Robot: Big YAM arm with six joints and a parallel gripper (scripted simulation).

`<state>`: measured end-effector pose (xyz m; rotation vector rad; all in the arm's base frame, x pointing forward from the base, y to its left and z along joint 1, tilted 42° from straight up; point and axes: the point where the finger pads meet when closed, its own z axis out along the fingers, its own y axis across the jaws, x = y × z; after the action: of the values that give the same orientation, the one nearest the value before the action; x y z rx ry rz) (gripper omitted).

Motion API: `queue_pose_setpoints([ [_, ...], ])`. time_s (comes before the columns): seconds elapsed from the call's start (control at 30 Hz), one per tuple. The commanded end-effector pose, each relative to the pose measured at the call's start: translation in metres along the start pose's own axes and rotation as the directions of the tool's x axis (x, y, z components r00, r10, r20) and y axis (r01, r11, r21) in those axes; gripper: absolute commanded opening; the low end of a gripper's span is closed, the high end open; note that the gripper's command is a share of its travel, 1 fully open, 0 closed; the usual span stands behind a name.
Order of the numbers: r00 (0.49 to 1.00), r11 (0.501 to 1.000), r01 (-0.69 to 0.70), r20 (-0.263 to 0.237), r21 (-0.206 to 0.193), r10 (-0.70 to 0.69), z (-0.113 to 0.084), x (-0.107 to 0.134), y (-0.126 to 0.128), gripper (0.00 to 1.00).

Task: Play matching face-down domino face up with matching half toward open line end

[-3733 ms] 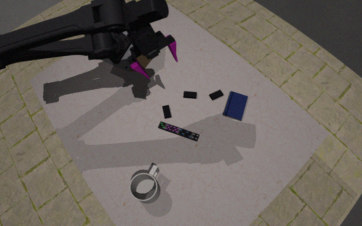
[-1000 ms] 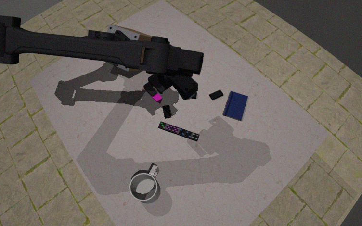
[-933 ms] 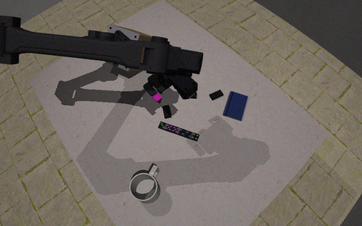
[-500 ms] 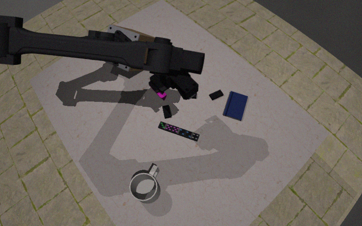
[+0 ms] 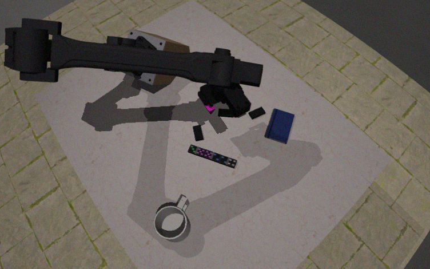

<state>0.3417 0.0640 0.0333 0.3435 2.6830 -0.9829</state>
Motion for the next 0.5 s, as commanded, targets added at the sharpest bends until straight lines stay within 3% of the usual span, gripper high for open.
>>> queue_pose_setpoints([
  [0.0, 0.999, 0.999, -0.024, 0.025, -0.022, 0.024, 0.003, -0.008, 0.027, 0.73],
  [0.23, 0.99, 0.991, -0.116, 0.072, -0.071, 0.121, 0.015, -0.024, 0.089, 0.73],
  [0.47, 0.99, 0.991, -0.116, 0.072, -0.071, 0.121, 0.015, -0.024, 0.089, 0.73],
])
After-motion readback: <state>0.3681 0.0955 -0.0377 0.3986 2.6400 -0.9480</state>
